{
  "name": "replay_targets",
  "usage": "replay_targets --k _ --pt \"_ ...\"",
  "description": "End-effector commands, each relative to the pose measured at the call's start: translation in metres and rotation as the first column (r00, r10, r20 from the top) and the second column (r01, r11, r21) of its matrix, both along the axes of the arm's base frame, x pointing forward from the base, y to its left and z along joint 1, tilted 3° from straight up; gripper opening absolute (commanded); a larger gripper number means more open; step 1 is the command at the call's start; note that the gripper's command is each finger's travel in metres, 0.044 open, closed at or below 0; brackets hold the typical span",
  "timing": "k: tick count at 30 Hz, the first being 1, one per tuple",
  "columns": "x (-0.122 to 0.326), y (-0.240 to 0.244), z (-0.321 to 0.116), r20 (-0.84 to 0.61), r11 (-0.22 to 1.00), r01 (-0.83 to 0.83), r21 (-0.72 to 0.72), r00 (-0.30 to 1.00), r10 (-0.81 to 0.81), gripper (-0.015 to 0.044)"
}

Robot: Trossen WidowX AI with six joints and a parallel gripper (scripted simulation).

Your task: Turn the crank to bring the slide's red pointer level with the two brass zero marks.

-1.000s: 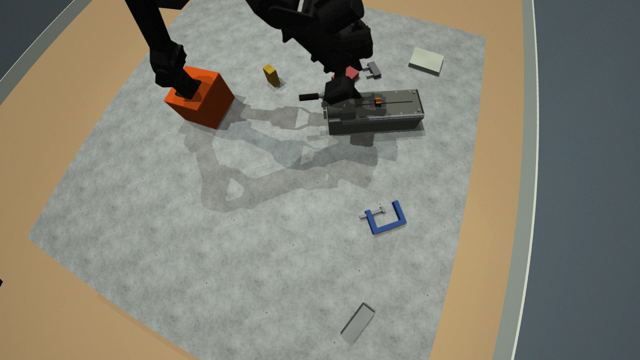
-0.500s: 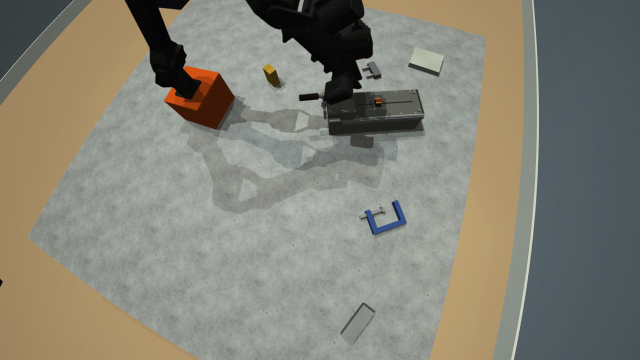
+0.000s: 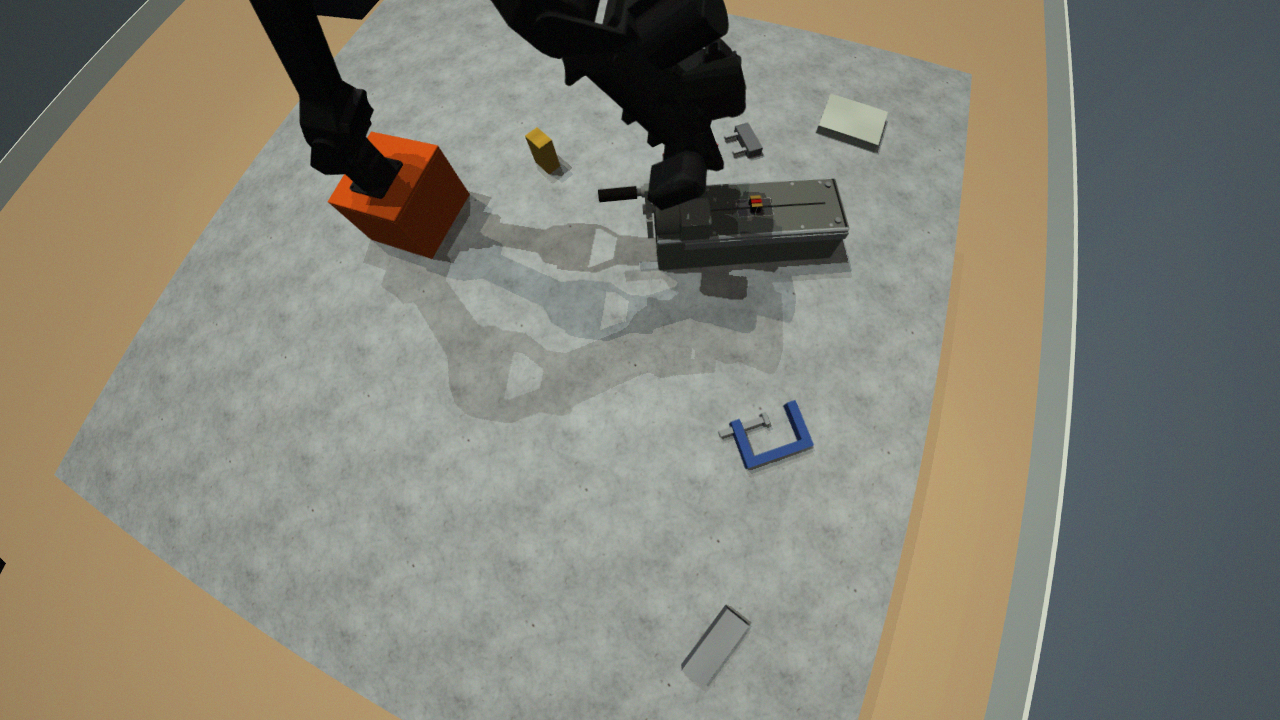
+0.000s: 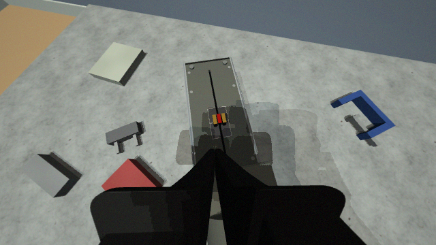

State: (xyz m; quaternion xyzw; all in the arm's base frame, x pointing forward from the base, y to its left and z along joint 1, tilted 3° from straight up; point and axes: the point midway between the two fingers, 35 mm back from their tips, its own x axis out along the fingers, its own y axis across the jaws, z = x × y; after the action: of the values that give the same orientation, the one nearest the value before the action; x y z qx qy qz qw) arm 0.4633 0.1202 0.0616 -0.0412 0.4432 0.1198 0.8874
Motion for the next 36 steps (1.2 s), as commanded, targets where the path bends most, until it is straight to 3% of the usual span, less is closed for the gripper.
replay_targets --k 1,8,25,26,36 --pt "0.0000 0.0000 0.0000 0.000 1.000 0.000 0.000 1.000 0.000 0.0000" --pt "0.0000 0.0000 0.0000 0.000 1.000 0.000 0.000 1.000 0.000 0.0000" --pt "0.0000 0.0000 0.0000 0.000 1.000 0.000 0.000 1.000 0.000 0.0440" --pt "0.0000 0.0000 0.0000 0.000 1.000 0.000 0.000 1.000 0.000 0.0440" --pt "0.0000 0.0000 0.0000 0.000 1.000 0.000 0.000 1.000 0.000 0.0177"
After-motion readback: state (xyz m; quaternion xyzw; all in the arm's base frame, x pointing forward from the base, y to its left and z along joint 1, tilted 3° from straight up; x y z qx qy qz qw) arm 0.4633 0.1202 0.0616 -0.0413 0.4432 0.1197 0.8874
